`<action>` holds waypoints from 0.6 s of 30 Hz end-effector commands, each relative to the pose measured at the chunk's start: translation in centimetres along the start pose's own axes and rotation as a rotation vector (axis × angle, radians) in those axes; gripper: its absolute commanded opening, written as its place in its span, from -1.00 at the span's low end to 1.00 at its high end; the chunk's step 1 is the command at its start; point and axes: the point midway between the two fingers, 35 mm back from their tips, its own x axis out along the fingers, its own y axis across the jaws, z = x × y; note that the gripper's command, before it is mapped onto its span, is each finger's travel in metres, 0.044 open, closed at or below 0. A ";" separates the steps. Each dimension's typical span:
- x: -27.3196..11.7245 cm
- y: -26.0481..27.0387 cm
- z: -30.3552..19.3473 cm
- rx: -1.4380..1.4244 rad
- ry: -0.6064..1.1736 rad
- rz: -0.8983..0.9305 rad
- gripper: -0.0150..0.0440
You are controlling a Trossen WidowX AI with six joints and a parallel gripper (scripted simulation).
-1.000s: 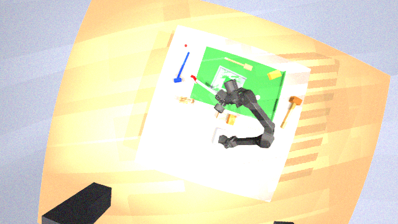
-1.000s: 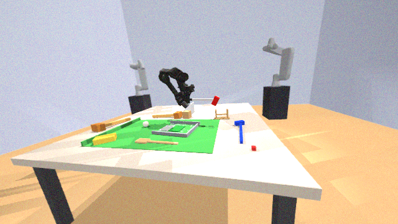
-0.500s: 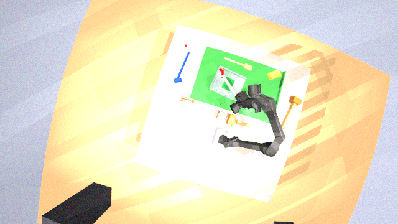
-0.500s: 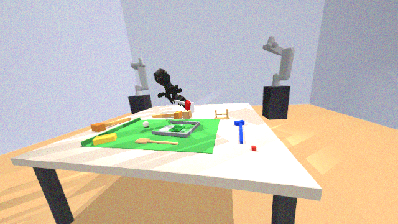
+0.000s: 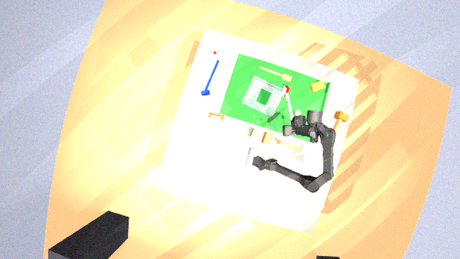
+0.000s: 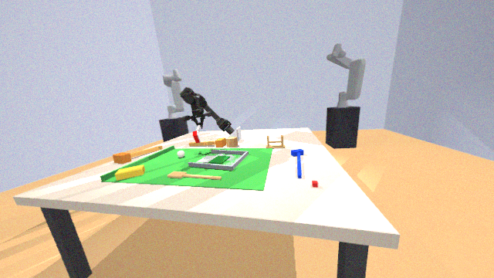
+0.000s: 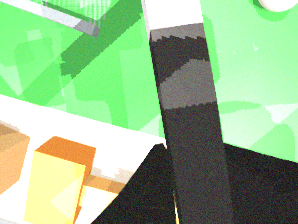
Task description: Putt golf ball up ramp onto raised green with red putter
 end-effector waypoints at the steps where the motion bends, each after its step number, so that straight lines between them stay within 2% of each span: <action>1: -0.4 -2.1 -2.6 0.116 0.017 -0.033 -0.49; 14: -1.8 -6.5 -10.9 0.461 0.061 -0.138 -0.49; 18: -1.9 -6.7 -11.3 0.479 0.063 -0.144 -0.49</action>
